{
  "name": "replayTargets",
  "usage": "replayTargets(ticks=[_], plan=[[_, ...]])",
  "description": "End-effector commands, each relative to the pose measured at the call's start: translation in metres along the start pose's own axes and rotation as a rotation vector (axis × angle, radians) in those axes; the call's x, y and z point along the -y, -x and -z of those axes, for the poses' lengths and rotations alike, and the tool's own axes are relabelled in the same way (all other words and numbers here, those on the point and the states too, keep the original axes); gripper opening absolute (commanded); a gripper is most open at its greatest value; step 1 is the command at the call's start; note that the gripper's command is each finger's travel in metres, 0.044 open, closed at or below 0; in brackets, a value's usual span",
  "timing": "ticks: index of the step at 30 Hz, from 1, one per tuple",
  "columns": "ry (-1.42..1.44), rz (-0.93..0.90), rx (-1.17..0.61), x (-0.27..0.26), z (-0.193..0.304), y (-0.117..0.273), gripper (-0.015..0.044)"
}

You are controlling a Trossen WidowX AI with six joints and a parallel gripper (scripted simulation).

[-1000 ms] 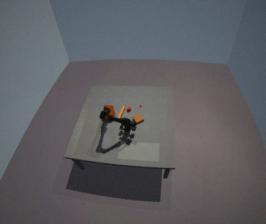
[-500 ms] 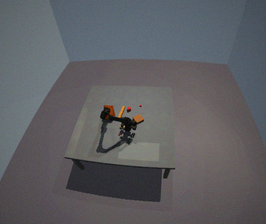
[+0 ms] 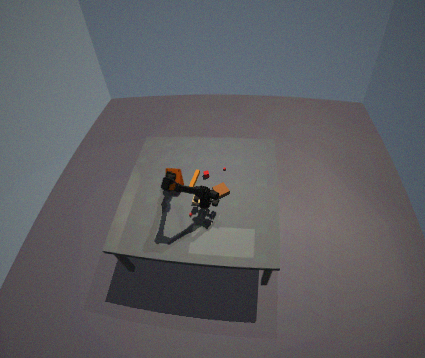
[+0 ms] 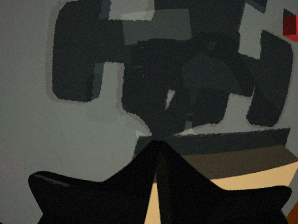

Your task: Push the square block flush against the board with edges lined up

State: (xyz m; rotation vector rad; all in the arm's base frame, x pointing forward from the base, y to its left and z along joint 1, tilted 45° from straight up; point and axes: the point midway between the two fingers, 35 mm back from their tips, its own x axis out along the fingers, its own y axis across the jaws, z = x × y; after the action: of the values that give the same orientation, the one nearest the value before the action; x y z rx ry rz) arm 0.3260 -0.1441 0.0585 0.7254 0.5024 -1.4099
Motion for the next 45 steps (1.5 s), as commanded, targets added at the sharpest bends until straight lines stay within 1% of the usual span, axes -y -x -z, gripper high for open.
replayTargets(ticks=[1, 45], plan=[[0.012, 0.016, -0.009, 0.004, 0.009, -0.004, 0.0000], [0.012, 0.017, -0.012, 0.007, 0.050, -0.004, 0.0000]])
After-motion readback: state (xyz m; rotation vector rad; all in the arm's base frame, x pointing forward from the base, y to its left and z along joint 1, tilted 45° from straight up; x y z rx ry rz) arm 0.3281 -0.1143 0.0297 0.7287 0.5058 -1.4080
